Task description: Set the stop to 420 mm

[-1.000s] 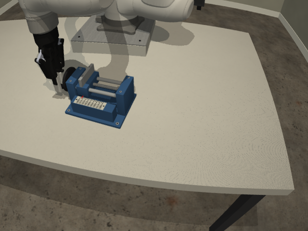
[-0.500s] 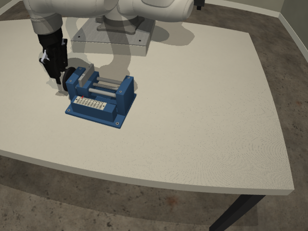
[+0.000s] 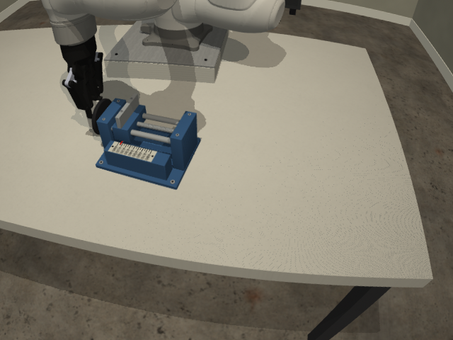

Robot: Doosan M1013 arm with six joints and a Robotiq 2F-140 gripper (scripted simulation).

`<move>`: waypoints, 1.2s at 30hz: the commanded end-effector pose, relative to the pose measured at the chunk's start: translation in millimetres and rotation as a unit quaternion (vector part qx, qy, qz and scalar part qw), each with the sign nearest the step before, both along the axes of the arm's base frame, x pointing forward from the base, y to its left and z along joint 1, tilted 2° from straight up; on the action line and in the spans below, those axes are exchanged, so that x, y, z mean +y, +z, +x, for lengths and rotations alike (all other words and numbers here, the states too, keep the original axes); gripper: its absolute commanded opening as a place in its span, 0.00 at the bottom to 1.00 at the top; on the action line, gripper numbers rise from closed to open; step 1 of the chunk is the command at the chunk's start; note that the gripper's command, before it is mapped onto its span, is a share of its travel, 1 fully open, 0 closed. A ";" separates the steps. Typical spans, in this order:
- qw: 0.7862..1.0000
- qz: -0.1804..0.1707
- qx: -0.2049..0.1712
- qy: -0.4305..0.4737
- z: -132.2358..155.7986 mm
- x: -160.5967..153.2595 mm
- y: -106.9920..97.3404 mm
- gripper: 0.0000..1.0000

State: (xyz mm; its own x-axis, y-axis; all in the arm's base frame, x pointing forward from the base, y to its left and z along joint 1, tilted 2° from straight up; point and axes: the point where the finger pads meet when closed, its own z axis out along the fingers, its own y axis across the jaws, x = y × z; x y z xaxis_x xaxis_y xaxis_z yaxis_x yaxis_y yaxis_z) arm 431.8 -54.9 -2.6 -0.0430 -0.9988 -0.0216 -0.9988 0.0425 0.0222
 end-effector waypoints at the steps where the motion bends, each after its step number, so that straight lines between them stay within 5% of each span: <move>1: 1.000 0.001 0.002 -0.002 -8.8 -0.4 3.0 0.04; 20: 1.000 0.001 0.002 -0.002 -17.0 -0.5 26.1 0.04; 36: 1.000 0.001 0.002 -0.002 6.5 -2.2 51.3 0.04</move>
State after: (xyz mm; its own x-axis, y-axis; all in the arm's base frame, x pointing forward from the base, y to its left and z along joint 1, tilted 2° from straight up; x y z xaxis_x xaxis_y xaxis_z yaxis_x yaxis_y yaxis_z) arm 423.5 -55.9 43.2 -0.0478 -0.9985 -0.0268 -0.9978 0.0465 0.0468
